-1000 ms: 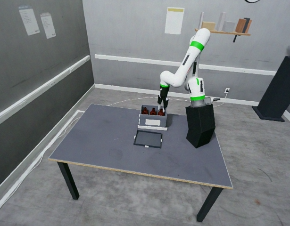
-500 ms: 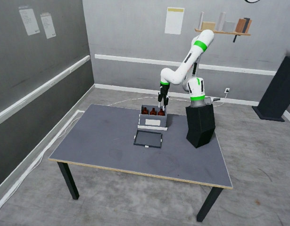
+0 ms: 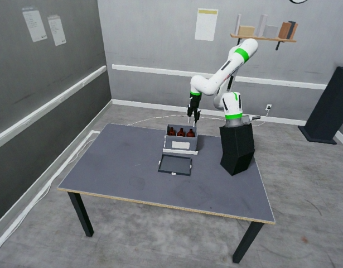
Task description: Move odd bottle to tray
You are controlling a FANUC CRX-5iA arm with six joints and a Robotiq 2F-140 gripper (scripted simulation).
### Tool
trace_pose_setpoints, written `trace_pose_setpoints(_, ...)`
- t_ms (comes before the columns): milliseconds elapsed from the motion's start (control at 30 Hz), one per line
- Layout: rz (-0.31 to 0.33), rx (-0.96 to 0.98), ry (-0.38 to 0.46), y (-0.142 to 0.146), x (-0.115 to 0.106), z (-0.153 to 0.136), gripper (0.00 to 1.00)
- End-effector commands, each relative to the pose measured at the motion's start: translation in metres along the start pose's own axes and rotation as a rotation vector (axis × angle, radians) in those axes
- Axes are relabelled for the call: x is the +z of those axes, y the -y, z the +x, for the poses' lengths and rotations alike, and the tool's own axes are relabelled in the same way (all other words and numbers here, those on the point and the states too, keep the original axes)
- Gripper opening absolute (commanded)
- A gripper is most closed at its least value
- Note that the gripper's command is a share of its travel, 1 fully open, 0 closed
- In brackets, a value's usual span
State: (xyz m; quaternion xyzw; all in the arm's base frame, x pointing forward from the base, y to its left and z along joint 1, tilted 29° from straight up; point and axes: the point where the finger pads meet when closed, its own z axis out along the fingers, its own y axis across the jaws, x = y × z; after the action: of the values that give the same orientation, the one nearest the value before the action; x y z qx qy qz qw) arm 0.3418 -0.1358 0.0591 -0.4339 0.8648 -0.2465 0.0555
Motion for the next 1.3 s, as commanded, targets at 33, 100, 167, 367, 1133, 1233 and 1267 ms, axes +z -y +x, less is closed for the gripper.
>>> trace_pose_setpoints(33,0.001,0.000,0.000,-0.0001,-0.0097,-0.0001,0.44)
trace_pose_setpoints(100,0.001,0.000,0.000,-0.0001,-0.0113,-0.0001,0.44)
trace_pose_setpoints(167,0.001,0.000,0.000,-0.0001,-0.0122,-0.0001,0.44)
trace_pose_setpoints(367,0.001,0.000,0.000,-0.0001,-0.0124,-0.0001,0.10)
trace_pose_setpoints(1133,0.001,0.000,0.000,-0.0001,-0.0124,-0.0001,0.10)
trace_pose_setpoints(1233,0.001,0.000,0.000,-0.0001,-0.0124,-0.0001,0.10)
trace_pose_setpoints(1267,0.001,0.000,0.000,-0.0001,-0.0124,-0.0001,0.10)
